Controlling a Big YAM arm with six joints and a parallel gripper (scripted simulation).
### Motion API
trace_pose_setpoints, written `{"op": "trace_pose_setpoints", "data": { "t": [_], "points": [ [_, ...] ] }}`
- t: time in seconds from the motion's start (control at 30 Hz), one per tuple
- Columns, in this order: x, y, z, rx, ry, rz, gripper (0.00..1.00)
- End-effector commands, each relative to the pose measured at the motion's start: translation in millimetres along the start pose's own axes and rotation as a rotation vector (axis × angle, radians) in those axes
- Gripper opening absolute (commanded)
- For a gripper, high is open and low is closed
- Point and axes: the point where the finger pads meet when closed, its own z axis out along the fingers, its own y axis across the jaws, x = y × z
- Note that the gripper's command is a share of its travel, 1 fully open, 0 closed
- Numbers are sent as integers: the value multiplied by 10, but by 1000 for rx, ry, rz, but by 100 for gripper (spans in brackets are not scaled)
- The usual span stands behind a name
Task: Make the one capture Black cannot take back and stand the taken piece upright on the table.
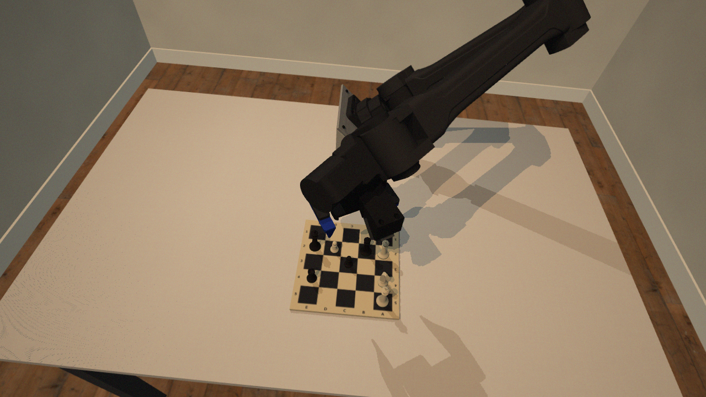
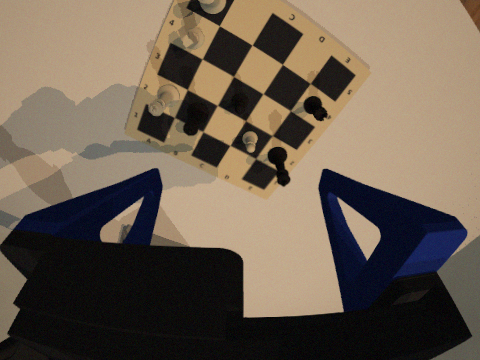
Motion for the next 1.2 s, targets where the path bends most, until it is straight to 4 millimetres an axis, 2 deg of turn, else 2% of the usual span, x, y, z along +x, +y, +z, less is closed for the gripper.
{"op": "trace_pose_setpoints", "data": {
  "t": [0.0, 0.13, 0.33, 0.4, 0.43, 0.67, 0.9, 0.97, 1.0, 1.13, 1.17],
  "points": [
    [-39, 0, -18, 11, -13, 28, 100],
    [-35, -10, 95, 0, -3, 167, 100],
    [-28, -21, 247, 0, -1, 524, 100],
    [-28, -21, 247, 0, -1, 524, 100],
    [-83, 24, 192, 18, -16, 633, 100],
    [-24, -16, 466, -5, -2, 965, 100],
    [-74, 29, 504, -8, -8, 1293, 100],
    [-74, 29, 504, -8, -8, 1293, 100],
    [-73, 29, 510, -1, -13, 1409, 100],
    [-73, 29, 517, 11, -22, 1543, 100],
    [-73, 29, 517, 11, -22, 1543, 32]
  ]
}}
